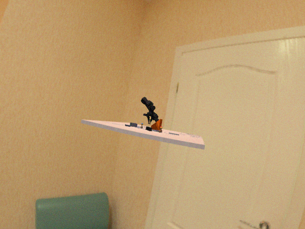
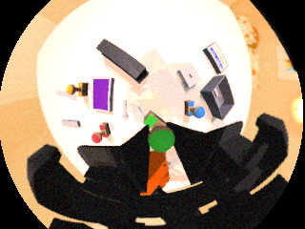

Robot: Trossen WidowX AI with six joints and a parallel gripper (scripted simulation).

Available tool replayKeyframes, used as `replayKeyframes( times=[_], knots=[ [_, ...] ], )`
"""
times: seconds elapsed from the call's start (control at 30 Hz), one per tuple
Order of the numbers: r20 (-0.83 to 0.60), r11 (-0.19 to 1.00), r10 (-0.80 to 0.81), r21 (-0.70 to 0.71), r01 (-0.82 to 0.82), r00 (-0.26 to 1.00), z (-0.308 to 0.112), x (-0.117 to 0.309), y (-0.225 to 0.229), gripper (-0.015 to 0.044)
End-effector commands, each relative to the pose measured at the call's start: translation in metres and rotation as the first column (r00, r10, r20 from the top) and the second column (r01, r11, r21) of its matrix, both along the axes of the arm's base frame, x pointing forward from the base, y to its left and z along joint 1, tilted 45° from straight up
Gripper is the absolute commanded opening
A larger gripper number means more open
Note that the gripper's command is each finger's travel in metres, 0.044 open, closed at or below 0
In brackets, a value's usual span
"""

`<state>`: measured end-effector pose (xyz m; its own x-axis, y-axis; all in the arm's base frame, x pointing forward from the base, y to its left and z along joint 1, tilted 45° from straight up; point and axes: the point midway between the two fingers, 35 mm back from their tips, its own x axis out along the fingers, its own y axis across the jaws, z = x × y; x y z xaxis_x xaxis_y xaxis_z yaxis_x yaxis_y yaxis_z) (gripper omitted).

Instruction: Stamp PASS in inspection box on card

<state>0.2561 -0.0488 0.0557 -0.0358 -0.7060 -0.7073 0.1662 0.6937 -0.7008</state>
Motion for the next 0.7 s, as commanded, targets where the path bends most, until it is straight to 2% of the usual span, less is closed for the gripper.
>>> replayKeyframes(
  times=[0.0, 0.67],
  knots=[
    [0.001, 1.000, 0.000, 0.004, 0.000, 1.000, 0.005, 0.013, -0.003, 0.0000],
    [0.008, 1.000, -0.001, 0.003, 0.001, 1.000, 0.034, 0.086, -0.033, 0.0000]
  ],
)
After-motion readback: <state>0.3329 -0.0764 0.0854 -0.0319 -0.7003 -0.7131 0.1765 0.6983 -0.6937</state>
